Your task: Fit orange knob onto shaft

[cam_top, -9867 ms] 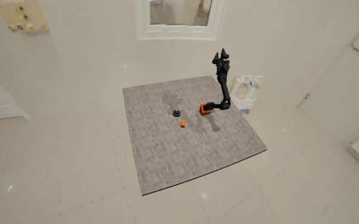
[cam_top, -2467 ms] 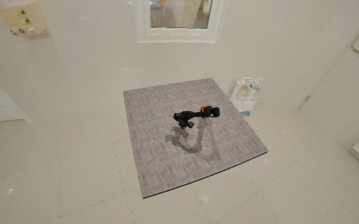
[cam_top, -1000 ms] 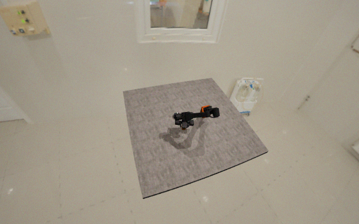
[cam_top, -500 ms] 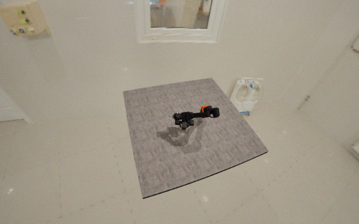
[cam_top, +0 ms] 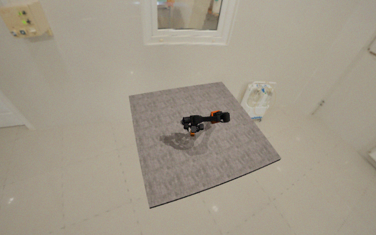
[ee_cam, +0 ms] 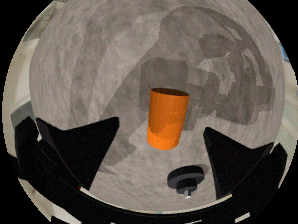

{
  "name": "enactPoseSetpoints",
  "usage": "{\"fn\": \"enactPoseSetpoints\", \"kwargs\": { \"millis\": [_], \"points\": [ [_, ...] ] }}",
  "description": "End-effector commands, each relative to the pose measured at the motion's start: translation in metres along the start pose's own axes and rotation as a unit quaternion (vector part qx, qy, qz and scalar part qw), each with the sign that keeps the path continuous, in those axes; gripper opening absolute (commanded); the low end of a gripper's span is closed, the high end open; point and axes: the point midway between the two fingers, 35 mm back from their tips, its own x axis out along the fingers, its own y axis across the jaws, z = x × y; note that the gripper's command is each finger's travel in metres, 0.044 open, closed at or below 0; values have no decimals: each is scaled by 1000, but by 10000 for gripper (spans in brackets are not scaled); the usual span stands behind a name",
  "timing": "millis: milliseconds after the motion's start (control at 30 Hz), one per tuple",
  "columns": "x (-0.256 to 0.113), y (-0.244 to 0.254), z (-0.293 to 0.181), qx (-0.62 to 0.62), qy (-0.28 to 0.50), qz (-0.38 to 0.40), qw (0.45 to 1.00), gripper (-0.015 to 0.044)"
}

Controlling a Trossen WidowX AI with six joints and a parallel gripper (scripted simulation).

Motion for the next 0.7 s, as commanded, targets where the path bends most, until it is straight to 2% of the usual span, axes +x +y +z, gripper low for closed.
{"fn": "enactPoseSetpoints", "kwargs": {
  "millis": [0, 367, 533, 667],
  "points": [
    [-33, -2, 1, -4, -2, -13, 1000, 440],
    [-33, -2, 1, -4, 5, -12, 1000, 440],
    [-38, -1, 15, 1, 161, -14, 987, 440],
    [-39, -1, 15, 0, 168, -15, 986, 440]
  ]
}}
